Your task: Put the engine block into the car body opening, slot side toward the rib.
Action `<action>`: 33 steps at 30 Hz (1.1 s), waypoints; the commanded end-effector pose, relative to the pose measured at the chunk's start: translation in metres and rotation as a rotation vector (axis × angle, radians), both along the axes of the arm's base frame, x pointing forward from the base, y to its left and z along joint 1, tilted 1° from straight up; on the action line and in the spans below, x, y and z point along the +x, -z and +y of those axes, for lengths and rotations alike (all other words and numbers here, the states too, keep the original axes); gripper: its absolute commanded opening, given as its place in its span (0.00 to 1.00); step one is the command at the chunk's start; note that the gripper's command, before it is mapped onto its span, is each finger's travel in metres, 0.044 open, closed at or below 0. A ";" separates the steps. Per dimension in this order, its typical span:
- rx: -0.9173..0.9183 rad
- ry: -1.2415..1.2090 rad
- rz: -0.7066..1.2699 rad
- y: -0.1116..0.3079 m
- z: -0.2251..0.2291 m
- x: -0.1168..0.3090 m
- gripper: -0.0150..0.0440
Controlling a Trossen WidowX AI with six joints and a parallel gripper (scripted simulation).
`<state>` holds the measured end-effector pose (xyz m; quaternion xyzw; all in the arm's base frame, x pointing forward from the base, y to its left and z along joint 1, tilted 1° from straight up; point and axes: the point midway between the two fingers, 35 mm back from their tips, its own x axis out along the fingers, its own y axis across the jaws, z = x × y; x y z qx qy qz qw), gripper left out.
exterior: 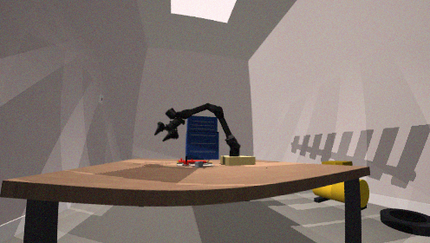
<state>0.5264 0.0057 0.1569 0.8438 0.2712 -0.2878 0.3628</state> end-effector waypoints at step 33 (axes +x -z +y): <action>-0.598 -0.906 0.347 0.043 0.104 -0.171 1.00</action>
